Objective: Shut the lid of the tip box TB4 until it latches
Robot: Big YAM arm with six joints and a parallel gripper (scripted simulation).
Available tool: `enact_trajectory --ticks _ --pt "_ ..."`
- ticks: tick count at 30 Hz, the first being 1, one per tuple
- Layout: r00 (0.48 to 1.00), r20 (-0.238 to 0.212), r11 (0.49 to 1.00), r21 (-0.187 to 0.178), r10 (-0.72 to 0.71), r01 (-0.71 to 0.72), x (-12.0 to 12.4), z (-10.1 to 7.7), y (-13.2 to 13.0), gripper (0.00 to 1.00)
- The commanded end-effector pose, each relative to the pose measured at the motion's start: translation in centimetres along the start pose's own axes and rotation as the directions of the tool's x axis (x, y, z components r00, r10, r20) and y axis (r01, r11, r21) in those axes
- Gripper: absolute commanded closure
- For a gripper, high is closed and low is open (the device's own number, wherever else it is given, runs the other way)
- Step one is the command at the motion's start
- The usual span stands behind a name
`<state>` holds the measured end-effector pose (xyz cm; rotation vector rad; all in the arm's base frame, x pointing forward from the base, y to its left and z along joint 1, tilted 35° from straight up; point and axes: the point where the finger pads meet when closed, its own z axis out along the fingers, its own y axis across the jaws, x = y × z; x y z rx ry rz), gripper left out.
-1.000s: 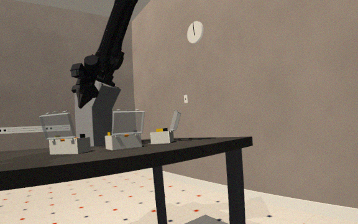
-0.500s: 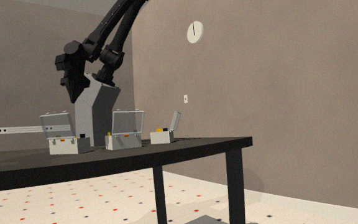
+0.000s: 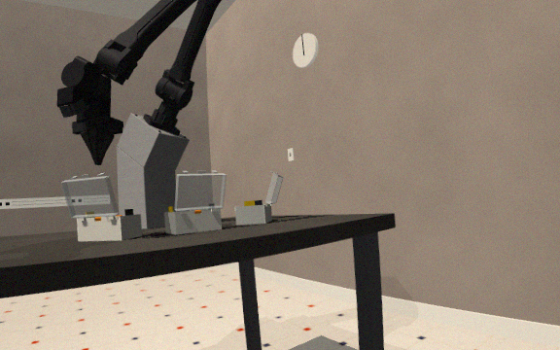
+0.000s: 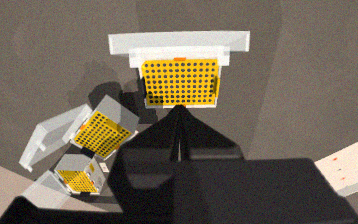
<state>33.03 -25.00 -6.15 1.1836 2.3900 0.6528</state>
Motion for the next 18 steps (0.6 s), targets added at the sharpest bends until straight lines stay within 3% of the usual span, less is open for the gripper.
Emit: enact_trajectory --ticks 1,6,18 --pt "1.000 0.015 1.000 0.004 -0.016 0.016 -2.6 -0.5 -0.8 1.00" --pt "1.000 0.009 1.000 0.002 -0.026 0.026 -4.0 -0.3 -0.3 1.00" --pt "1.000 0.019 1.000 0.003 -0.020 0.020 -10.0 -0.7 -0.6 1.00"
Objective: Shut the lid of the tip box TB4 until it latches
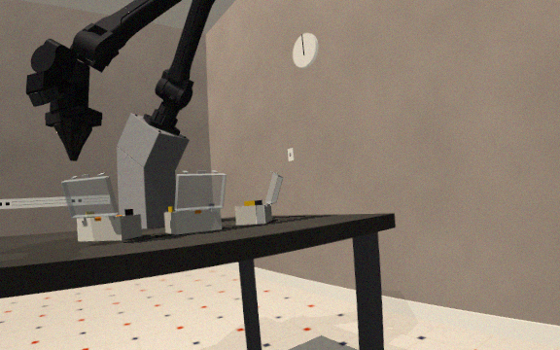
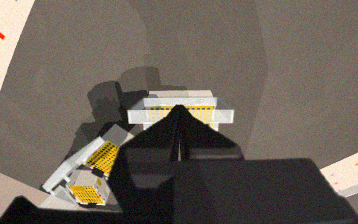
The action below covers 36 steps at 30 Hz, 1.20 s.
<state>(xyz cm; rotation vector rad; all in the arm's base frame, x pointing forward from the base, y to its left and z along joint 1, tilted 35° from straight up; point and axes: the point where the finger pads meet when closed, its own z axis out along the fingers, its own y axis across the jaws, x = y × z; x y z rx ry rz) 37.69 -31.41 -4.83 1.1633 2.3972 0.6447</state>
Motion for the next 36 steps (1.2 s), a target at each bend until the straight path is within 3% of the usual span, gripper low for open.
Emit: enact_trajectory --ticks 1,2,3,7,9,22,24,36 --pt "1.000 0.017 1.000 0.001 -0.005 0.005 -2.0 -0.5 -0.8 1.00" --pt "1.000 0.016 1.000 0.001 -0.007 0.007 -2.0 -0.5 -0.7 1.00" --pt "1.000 -0.013 1.000 0.001 0.008 -0.008 -0.2 0.1 -0.9 1.00" --pt "1.000 -0.010 1.000 0.002 0.006 -0.005 -0.3 0.1 -0.9 1.00" --pt "1.000 0.021 1.000 -0.001 -0.012 0.012 -1.6 -0.5 0.0 1.00" --pt "1.000 0.021 1.000 -0.001 -0.012 0.012 -1.6 -0.5 0.0 1.00" --pt "1.000 0.010 1.000 -0.003 -0.019 0.020 -1.6 0.8 0.4 1.00" --pt "1.000 0.014 1.000 -0.003 -0.017 0.017 -1.8 2.8 0.5 1.00"
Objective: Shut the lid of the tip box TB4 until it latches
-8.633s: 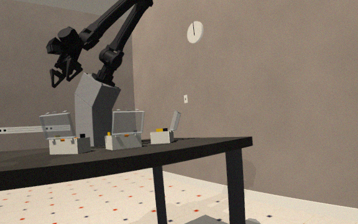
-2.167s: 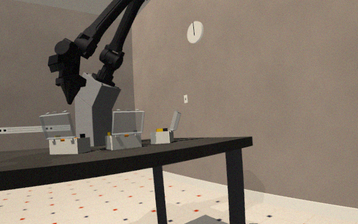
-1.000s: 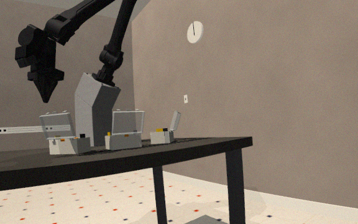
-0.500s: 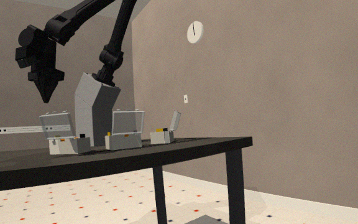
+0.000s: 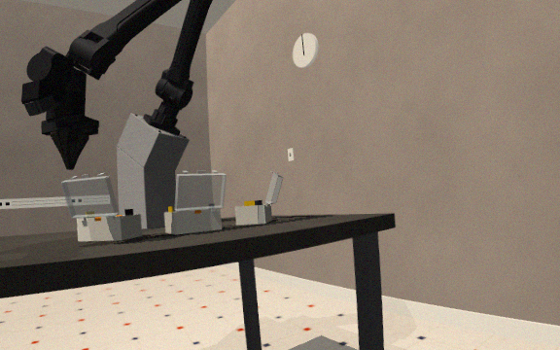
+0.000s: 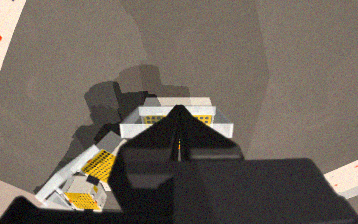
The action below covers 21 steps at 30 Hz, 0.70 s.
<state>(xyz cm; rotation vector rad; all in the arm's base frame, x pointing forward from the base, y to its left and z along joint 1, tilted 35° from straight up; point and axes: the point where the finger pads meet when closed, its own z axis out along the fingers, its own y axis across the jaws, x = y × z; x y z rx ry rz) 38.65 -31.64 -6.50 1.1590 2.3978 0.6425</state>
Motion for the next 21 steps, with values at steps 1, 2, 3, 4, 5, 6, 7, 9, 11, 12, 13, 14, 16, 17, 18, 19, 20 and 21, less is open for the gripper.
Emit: enact_trajectory --ticks 1,2,3,4,5,6,7,9,11,12,13,14,16,17,18,19,20,21 --pt "1.000 0.012 1.000 -0.003 -0.013 0.013 -1.3 1.2 0.9 1.00" --pt "1.000 0.012 1.000 -0.003 -0.013 0.013 -1.3 1.2 0.9 1.00" --pt "1.000 0.012 1.000 -0.003 -0.013 0.013 -1.3 1.2 0.9 1.00" --pt "1.000 0.005 1.000 -0.002 -0.008 0.008 -0.8 1.4 0.8 1.00" --pt "1.000 0.007 1.000 -0.002 -0.010 0.010 -1.0 1.6 0.8 1.00" --pt "1.000 0.009 1.000 -0.003 -0.011 0.011 -1.1 1.7 0.9 1.00" --pt "1.000 0.011 1.000 -0.003 -0.012 0.012 -1.2 1.9 0.9 1.00" --pt "1.000 0.012 1.000 -0.003 -0.013 0.013 -1.3 2.2 0.9 1.00" --pt "1.000 0.008 1.000 -0.003 -0.010 0.010 -1.0 2.6 0.8 1.00" --pt "1.000 0.007 1.000 -0.003 -0.010 0.010 -1.0 2.8 0.8 1.00" --pt "1.000 0.008 1.000 -0.003 -0.010 0.010 -1.0 2.9 0.8 1.00" --pt "1.000 0.010 1.000 -0.003 -0.011 0.011 -1.1 3.1 0.9 1.00" --pt "1.000 0.012 1.000 -0.004 -0.012 0.013 -1.2 3.4 0.9 1.00" --pt "1.000 0.011 1.000 -0.004 -0.012 0.012 -1.2 3.5 0.9 1.00" --pt "1.000 0.011 1.000 -0.003 -0.012 0.012 -1.2 3.7 0.9 1.00" --pt "1.000 0.011 1.000 -0.003 -0.012 0.012 -1.2 3.7 0.9 1.00" --pt "1.000 0.011 1.000 -0.003 -0.012 0.012 -1.2 3.7 0.9 1.00" --pt "1.000 0.001 1.000 -0.003 -0.006 0.006 -0.5 4.0 0.7 1.00"
